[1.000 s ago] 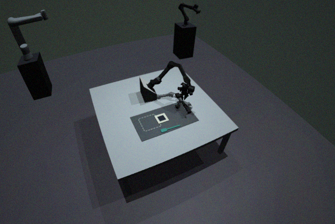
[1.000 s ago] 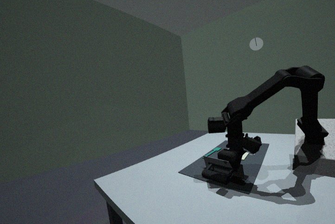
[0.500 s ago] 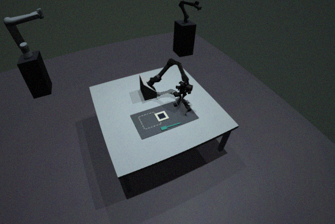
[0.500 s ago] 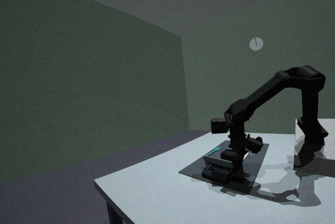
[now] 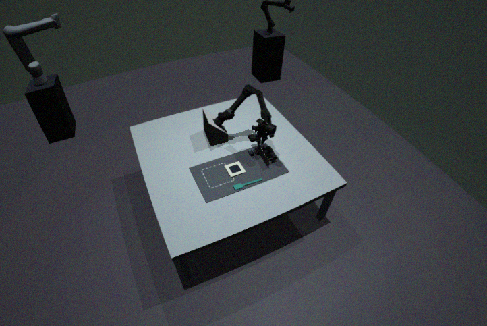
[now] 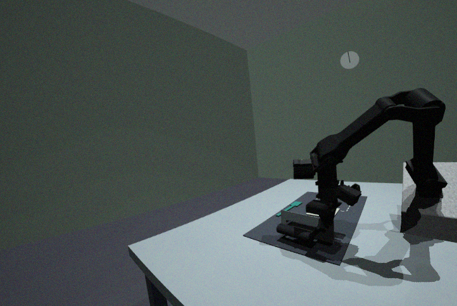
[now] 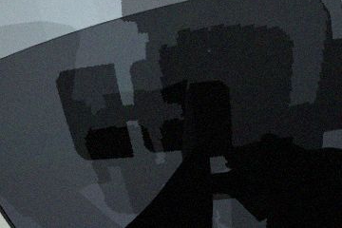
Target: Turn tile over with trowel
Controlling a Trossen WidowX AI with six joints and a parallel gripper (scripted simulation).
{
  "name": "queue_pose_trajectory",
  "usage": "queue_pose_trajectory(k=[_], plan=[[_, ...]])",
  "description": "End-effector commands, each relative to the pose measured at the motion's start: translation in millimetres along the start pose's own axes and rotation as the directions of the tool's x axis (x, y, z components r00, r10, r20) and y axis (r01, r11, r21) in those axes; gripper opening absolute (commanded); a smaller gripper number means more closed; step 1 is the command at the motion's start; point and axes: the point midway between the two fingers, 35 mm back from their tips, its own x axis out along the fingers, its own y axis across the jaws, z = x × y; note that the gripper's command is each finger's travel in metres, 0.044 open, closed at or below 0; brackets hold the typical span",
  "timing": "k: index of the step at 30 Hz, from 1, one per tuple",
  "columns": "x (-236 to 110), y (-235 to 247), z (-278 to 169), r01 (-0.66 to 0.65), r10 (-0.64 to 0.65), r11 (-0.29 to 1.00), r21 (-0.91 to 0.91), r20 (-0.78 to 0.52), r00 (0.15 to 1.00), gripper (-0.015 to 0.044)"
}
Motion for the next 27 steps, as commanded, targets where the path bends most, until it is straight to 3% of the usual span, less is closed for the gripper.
queue_pose_trajectory(k=[1, 20, 27], plan=[[2, 12, 1, -0.002, 0.002, 1.000, -0.003, 0.004, 1.000, 0.0100], [2, 58, 1, -0.006, 0.006, 1.000, -0.002, 0.005, 1.000, 0.0100], [2, 50, 1, -0.009, 0.009, 1.000, 0.000, 0.004, 1.000, 0.0100]])
